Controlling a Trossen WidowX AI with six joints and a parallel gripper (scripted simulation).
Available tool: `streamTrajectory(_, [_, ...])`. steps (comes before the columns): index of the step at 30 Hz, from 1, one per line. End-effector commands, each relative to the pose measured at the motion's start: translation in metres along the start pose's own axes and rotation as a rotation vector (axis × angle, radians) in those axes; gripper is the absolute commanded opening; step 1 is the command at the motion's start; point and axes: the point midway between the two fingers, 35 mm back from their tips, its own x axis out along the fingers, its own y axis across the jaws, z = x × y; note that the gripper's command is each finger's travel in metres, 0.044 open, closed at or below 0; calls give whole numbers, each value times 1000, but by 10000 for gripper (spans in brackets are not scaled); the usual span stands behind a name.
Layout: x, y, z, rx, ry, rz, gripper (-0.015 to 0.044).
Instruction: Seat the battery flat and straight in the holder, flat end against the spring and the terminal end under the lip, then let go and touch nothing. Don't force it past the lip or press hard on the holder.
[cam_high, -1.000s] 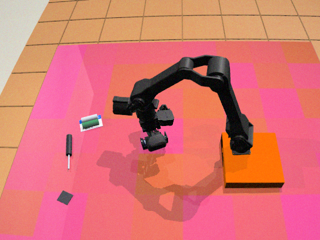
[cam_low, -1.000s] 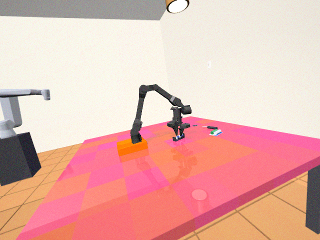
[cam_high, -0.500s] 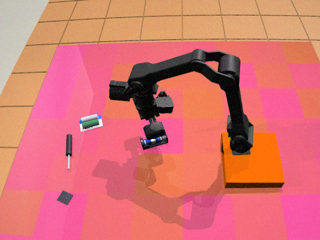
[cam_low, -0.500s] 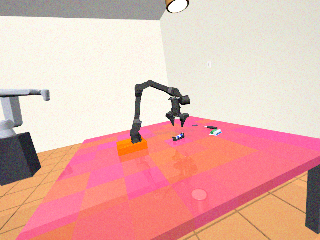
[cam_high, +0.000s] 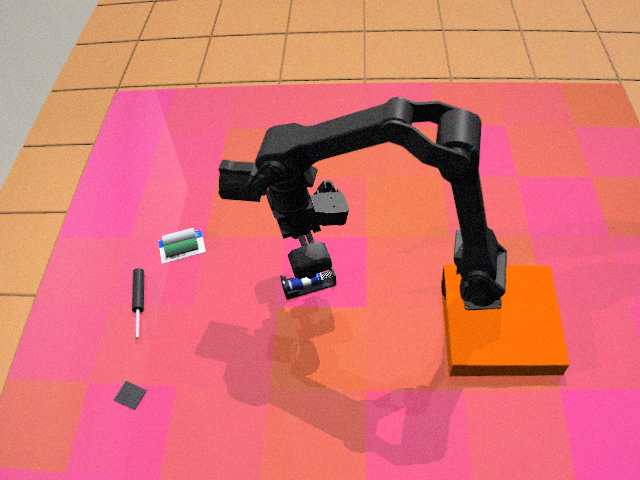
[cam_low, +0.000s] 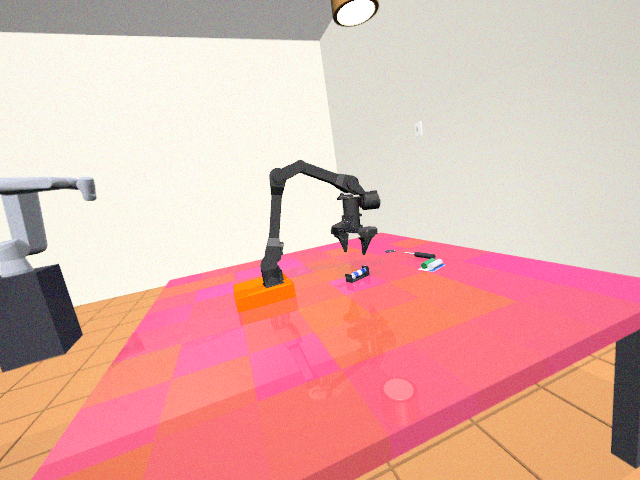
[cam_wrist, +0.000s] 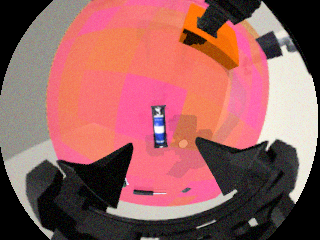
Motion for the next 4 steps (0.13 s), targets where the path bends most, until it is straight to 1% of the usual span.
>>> streamTrajectory(1, [-2,1,0,-2,3,3,440])
streamTrajectory(4, [-2,1,0,-2,3,3,440])
